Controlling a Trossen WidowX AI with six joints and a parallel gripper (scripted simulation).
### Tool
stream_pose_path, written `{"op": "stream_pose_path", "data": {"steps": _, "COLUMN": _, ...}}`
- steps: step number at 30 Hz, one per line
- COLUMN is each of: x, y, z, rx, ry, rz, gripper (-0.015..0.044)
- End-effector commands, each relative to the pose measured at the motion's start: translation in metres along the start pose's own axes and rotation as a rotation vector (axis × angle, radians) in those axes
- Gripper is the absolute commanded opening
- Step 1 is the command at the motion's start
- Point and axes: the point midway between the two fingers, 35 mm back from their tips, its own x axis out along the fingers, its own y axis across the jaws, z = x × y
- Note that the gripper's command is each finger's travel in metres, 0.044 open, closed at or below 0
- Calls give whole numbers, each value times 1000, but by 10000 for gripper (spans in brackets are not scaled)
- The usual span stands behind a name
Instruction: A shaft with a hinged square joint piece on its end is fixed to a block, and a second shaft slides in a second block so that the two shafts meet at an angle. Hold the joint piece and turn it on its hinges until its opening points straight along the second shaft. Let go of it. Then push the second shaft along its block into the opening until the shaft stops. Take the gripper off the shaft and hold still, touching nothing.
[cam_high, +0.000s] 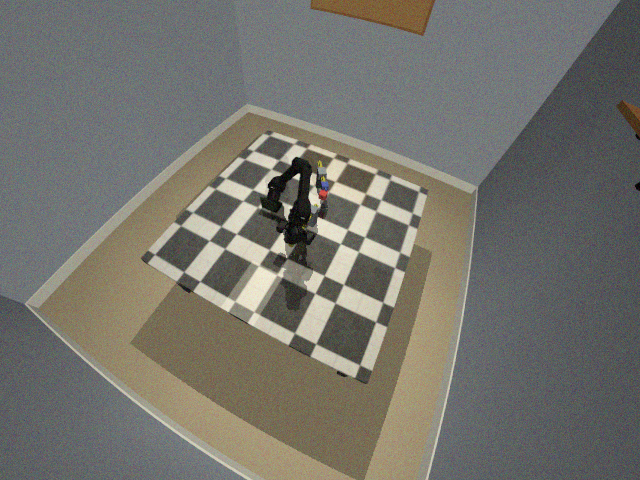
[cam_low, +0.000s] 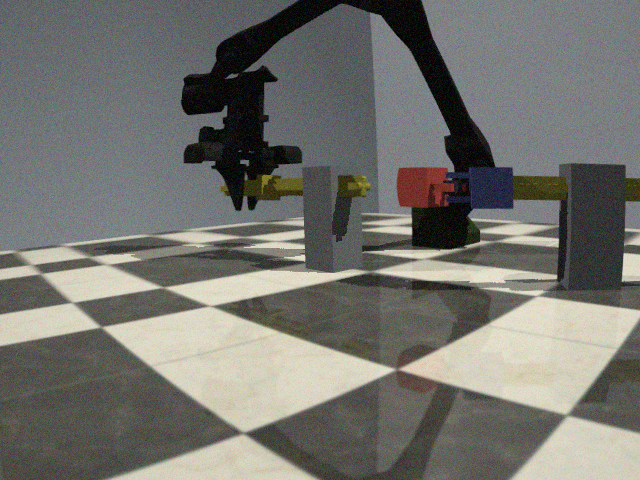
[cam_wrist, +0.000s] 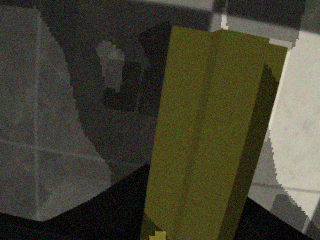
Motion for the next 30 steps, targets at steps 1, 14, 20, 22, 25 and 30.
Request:
{"op": "stream_pose_path", "data": {"steps": 1, "x": 1, "y": 0, "z": -7, "rx": -4, "ry": 5, "rz": -19, "gripper": 0}}
{"op": "stream_pose_path", "data": {"steps": 14, "x": 1, "y": 0, "z": -26, "rx": -5, "ry": 7, "rz": -33, "gripper": 0}}
{"op": "stream_pose_path", "data": {"steps": 20, "x": 1, "y": 0, "z": -35, "rx": -5, "ry": 8, "rz": -34, "gripper": 0}}
{"op": "stream_pose_path", "data": {"steps": 22, "x": 1, "y": 0, "z": -38, "rx": -5, "ry": 8, "rz": -34, "gripper": 0}}
{"op": "stream_pose_path", "data": {"steps": 25, "x": 1, "y": 0, "z": -43, "rx": -5, "ry": 8, "rz": -35, "gripper": 0}}
{"op": "stream_pose_path", "data": {"steps": 30, "x": 1, "y": 0, "z": -50, "rx": -5, "ry": 9, "rz": -35, "gripper": 0}}
